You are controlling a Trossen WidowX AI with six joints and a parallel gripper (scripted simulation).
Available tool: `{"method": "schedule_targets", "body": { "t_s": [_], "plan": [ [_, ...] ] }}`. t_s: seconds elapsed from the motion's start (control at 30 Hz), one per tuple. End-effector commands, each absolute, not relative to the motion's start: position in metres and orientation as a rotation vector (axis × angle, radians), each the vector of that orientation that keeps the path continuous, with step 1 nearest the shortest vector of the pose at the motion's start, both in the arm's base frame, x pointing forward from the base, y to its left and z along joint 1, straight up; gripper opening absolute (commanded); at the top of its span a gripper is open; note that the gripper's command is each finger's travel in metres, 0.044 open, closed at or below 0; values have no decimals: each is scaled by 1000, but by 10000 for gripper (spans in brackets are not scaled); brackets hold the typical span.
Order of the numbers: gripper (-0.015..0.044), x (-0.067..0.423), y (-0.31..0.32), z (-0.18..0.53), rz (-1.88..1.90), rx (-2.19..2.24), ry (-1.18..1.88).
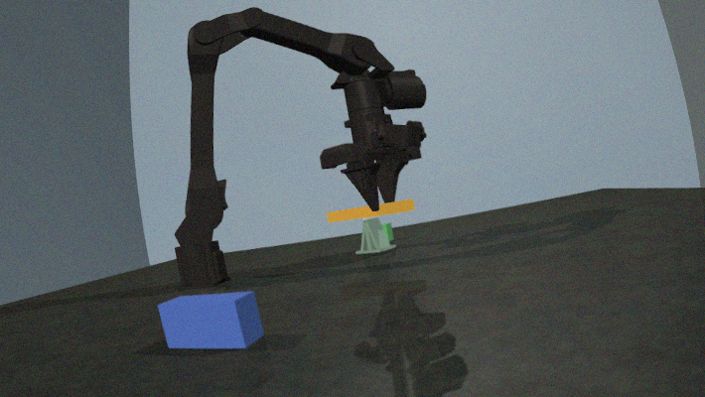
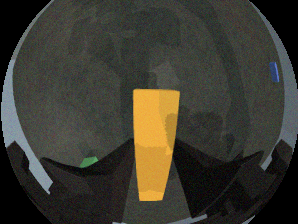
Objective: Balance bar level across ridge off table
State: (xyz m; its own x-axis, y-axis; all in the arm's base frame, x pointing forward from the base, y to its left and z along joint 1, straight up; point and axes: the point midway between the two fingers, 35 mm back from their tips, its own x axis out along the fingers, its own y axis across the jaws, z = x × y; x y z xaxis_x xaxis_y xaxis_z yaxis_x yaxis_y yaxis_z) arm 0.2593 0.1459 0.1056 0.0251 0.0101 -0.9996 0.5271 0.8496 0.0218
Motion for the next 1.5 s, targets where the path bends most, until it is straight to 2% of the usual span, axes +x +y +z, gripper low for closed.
{"method": "schedule_targets", "body": {
  "t_s": [0.0, 1.13, 1.47],
  "plan": [
    [169, 259, 146, 106, -421, 447, 1505],
    [185, 259, 146, 106, -421, 447, 1505],
    [440, 259, 146, 106, -421, 447, 1505]
  ]
}}
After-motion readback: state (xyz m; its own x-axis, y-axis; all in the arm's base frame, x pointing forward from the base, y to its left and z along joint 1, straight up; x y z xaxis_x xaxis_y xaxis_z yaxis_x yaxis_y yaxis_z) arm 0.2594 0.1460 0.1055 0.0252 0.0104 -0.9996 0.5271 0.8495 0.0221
